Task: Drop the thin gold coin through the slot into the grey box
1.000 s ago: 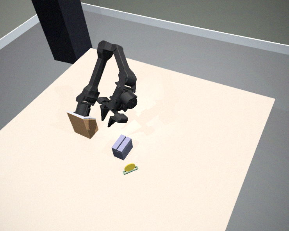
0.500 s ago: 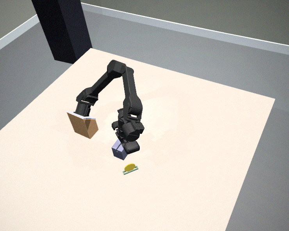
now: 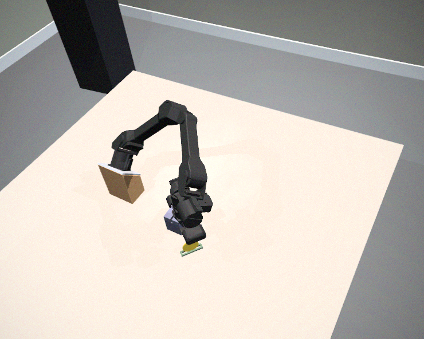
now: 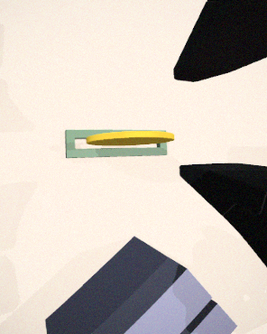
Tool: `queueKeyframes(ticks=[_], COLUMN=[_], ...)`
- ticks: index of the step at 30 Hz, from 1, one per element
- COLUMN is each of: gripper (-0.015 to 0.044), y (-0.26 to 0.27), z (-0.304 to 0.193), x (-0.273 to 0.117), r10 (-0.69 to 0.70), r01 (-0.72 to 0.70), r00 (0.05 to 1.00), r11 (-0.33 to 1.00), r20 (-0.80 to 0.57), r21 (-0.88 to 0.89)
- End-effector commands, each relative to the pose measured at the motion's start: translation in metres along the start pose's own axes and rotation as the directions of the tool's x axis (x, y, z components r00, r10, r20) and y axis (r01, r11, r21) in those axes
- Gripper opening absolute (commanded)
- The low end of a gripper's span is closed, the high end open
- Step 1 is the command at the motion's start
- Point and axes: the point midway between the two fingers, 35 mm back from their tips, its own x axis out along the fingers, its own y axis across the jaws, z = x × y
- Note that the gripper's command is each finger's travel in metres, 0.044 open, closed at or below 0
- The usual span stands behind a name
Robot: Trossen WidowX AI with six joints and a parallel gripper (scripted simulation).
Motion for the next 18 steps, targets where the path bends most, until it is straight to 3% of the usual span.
queueKeyframes(ticks=[1, 18], gripper=[0.0161, 0.0161], y=[0.001, -0.001], z=[-0.002, -0.003], x=[0.013, 0.042], r10=[0.009, 0.009], r01=[-0.009, -0.009], r00=[1.0, 1.0], r11=[1.0, 1.0], r20=[0.008, 0.008], r21=[0.013, 0.013])
